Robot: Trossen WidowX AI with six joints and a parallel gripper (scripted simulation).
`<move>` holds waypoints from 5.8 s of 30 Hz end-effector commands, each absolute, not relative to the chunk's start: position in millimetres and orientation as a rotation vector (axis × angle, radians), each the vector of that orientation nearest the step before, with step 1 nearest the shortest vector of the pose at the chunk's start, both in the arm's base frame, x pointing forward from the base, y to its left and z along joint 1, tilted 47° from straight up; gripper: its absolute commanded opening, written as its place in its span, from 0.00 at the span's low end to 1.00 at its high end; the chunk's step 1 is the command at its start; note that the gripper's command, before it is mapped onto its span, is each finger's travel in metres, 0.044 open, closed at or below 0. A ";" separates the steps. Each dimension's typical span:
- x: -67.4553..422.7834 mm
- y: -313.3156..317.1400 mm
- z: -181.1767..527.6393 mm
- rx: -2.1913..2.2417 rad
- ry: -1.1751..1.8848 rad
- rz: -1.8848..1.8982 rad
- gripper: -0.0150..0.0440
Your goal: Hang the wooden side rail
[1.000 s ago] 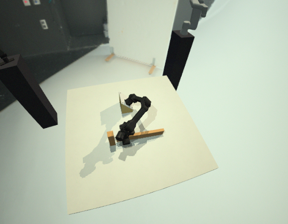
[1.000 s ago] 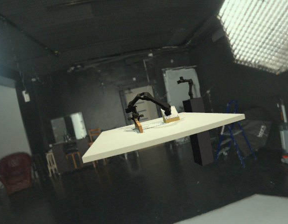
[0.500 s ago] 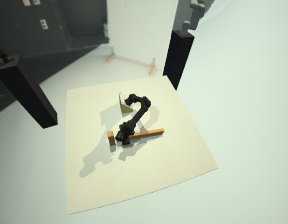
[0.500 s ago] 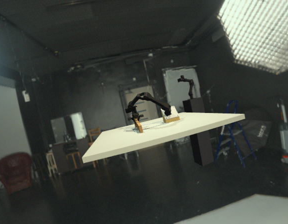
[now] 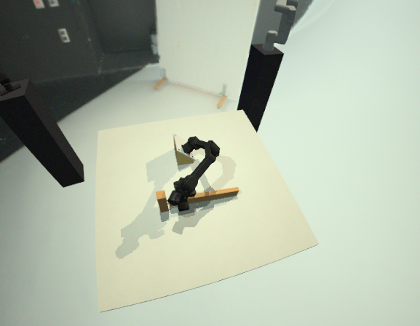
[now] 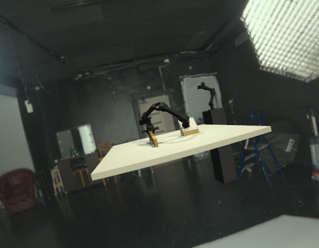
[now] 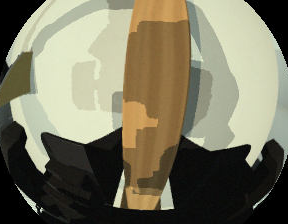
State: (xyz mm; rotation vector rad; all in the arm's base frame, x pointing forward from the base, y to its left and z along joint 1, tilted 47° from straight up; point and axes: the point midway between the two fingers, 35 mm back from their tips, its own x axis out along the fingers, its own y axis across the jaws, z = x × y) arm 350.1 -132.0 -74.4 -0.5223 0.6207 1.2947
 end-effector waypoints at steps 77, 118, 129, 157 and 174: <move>348.6 -144.6 -79.3 -0.530 0.625 1.278 0.25; 348.4 -146.0 -81.8 -0.530 0.625 1.278 0.25; 348.7 -144.7 -83.0 -0.530 0.625 1.278 0.25; 349.5 -141.3 -86.2 -0.530 0.625 1.278 0.25; 350.0 -139.3 -88.2 -0.530 0.625 1.278 0.25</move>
